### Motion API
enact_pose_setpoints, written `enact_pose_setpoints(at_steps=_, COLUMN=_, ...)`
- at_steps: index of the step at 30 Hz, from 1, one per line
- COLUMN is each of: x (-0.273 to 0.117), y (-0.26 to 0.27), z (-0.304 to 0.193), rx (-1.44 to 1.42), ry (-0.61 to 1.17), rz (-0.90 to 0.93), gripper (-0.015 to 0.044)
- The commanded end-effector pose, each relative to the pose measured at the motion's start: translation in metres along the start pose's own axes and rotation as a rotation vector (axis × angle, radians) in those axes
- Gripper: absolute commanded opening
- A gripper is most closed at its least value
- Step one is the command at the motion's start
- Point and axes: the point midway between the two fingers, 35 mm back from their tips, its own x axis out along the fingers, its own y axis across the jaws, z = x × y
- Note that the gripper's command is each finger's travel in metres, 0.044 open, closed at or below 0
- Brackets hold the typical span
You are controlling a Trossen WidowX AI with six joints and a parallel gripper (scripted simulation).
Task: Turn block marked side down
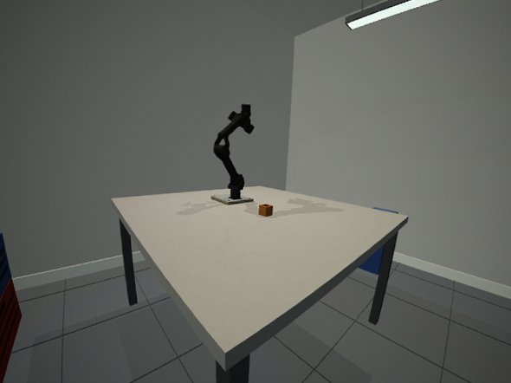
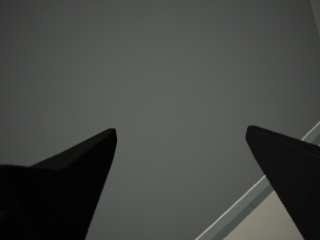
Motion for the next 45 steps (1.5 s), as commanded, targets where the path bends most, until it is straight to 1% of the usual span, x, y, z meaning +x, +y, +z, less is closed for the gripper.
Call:
enact_pose_setpoints(at_steps=1, x=0.0, y=-0.051, z=0.014, rx=0.017, ry=-0.049, rz=-0.19, gripper=0.044)
enact_pose_setpoints(at_steps=7, x=-0.022, y=-0.13, z=0.031, rx=0.066, ry=-0.114, rz=-0.48, gripper=0.044)
enact_pose_setpoints(at_steps=11, x=-0.053, y=-0.185, z=0.041, rx=0.098, ry=-0.157, rz=-0.688, gripper=0.044)
enact_pose_setpoints(at_steps=17, x=-0.115, y=-0.251, z=0.043, rx=0.168, ry=-0.201, rz=-0.971, gripper=0.044)
enact_pose_setpoints(at_steps=23, x=-0.201, y=-0.3, z=0.027, rx=0.321, ry=-0.249, rz=-1.263, gripper=0.044)
enact_pose_setpoints(at_steps=28, x=-0.267, y=-0.32, z=0.005, rx=0.441, ry=-0.268, rz=-1.448, gripper=0.044)
enact_pose_setpoints(at_steps=33, x=-0.338, y=-0.327, z=-0.025, rx=0.594, ry=-0.303, rz=-1.609, gripper=0.044)
enact_pose_setpoints(at_steps=38, x=-0.384, y=-0.324, z=-0.051, rx=0.703, ry=-0.309, rz=-1.712, gripper=0.044)
enact_pose_setpoints(at_steps=45, x=-0.472, y=-0.294, z=-0.128, rx=0.989, ry=-0.254, rz=-1.906, gripper=0.044)
